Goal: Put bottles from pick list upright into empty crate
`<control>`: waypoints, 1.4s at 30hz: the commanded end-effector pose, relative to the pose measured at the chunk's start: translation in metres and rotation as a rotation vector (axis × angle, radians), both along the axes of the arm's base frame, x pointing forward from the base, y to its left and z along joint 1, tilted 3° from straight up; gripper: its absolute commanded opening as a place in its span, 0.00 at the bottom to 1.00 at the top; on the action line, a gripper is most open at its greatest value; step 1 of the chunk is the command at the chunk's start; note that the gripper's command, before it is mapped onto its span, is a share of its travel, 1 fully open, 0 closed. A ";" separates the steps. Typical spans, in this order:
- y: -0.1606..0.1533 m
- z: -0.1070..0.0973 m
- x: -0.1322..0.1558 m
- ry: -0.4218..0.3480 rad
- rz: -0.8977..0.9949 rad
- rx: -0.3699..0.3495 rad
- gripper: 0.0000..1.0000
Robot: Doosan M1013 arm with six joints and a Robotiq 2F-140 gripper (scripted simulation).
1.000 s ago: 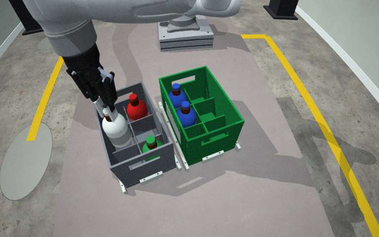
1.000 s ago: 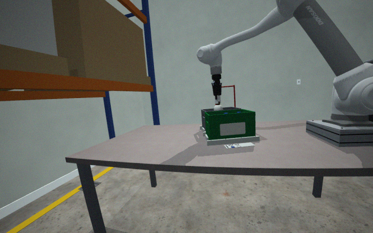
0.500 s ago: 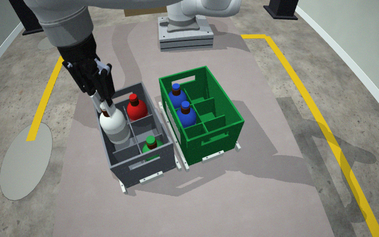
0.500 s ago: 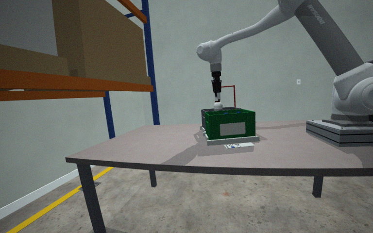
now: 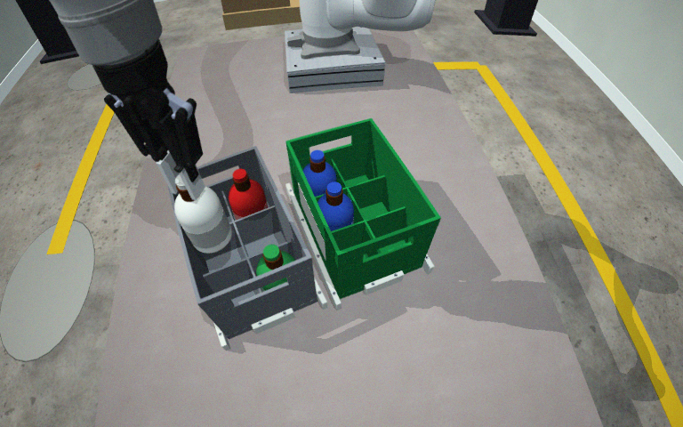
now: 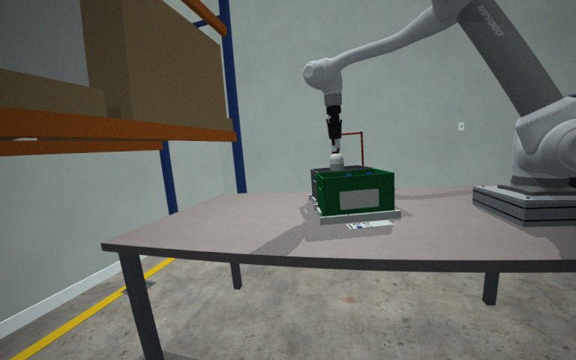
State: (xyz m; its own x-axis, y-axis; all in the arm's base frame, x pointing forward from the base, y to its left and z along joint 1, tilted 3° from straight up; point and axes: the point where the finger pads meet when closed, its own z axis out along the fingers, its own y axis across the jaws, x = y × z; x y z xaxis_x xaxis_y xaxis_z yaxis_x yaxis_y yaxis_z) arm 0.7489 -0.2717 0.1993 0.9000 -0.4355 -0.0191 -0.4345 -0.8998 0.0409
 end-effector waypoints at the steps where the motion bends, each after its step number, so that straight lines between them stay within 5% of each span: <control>1: 0.000 0.003 0.000 0.000 0.000 0.000 0.00; 42: 0.002 0.056 0.002 0.000 0.000 0.000 0.00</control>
